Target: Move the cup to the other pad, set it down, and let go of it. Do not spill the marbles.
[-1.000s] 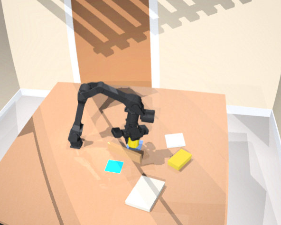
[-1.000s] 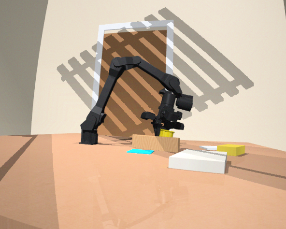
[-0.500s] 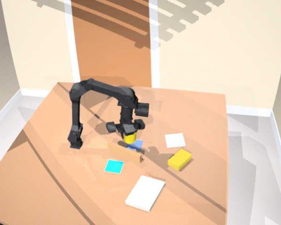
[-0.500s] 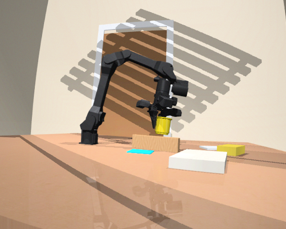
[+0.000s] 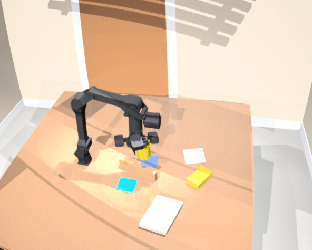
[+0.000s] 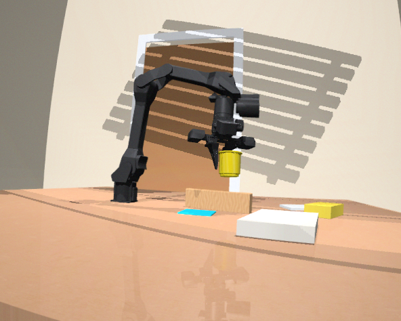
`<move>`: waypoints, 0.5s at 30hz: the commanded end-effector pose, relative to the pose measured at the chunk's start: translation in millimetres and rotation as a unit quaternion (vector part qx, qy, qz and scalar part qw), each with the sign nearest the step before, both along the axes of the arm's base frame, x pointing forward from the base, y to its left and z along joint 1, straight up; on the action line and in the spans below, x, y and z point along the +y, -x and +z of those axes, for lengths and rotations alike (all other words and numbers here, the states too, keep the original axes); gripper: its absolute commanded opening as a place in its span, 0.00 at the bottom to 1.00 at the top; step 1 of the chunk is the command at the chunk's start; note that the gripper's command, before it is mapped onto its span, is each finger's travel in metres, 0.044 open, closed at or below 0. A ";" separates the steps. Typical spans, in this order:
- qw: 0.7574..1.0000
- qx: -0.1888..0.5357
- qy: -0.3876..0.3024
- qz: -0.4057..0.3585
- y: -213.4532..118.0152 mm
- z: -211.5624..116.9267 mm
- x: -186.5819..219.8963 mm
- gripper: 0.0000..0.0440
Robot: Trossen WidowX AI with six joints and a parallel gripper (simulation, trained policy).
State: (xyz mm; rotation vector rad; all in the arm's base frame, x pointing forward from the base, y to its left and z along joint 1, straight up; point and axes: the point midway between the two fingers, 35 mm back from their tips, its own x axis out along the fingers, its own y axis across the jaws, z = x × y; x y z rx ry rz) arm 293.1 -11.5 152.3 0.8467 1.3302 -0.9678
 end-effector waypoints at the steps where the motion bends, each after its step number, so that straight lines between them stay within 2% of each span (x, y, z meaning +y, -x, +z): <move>1: 1.000 -0.016 0.004 -0.014 -0.1 5.3 -9.2 0.00; 15: 0.996 -0.054 0.013 -0.065 2.1 5.7 -48.8 0.00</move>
